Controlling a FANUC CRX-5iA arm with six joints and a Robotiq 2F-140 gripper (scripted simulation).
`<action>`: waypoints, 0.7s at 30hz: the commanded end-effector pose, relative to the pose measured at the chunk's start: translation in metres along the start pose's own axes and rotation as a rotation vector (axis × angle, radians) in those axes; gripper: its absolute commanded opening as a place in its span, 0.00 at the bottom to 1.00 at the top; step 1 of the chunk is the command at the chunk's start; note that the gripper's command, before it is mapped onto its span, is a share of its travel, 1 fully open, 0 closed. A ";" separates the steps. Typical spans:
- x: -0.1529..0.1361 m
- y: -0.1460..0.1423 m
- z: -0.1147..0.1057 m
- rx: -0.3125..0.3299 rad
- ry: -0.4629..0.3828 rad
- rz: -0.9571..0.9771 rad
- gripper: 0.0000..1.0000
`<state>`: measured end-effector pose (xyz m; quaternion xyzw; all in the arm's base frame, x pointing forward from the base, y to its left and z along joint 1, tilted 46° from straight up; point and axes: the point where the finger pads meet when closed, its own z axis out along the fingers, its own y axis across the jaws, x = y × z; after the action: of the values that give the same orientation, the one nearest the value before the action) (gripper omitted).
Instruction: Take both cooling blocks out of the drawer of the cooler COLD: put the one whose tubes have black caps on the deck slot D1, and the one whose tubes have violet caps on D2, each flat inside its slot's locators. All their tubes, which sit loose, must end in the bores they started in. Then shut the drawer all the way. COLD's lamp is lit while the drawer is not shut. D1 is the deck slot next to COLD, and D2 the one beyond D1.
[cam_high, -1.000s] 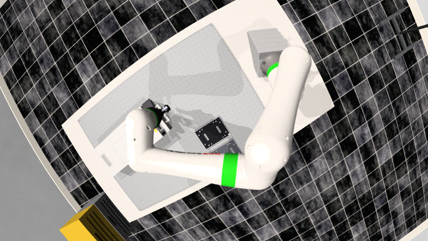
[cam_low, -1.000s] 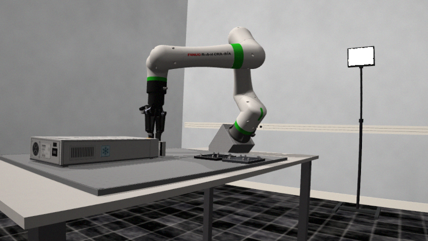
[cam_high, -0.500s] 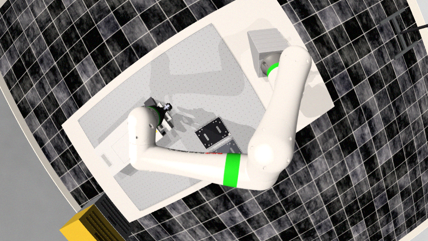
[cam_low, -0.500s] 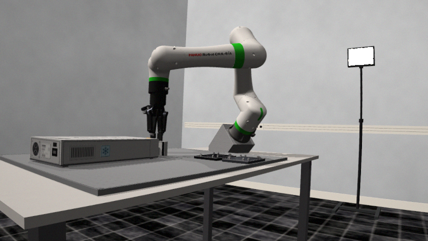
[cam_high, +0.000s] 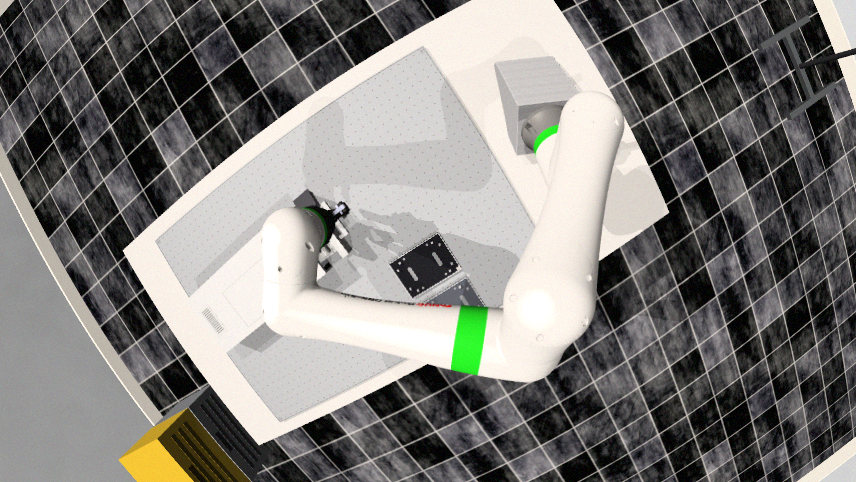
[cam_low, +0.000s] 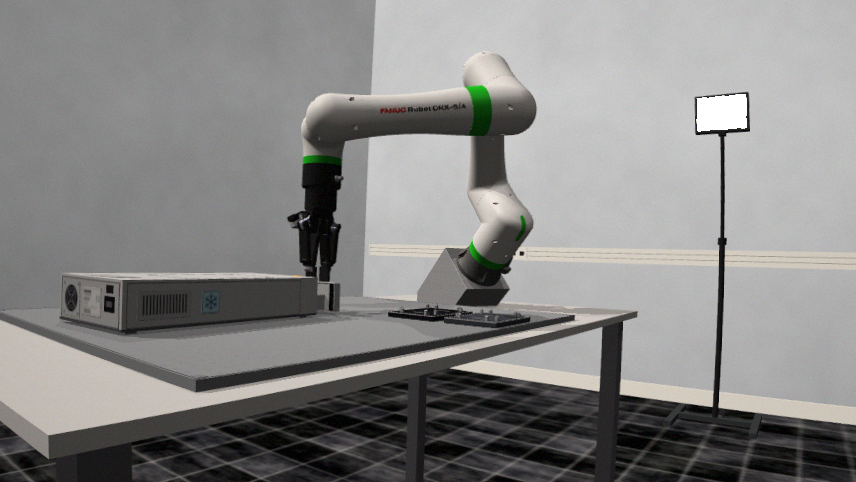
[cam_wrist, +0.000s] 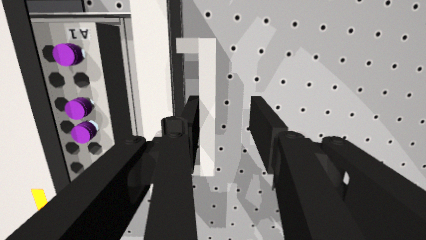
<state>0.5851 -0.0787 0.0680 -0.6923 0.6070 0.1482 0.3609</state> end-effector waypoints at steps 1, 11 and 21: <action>0.000 0.003 -0.001 0.001 0.002 0.000 0.34; 0.000 0.013 -0.001 0.001 0.002 0.000 0.34; 0.000 0.025 -0.001 0.001 0.001 0.000 0.34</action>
<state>0.5622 -0.0788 0.0603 -0.6923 0.6071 0.1482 0.3609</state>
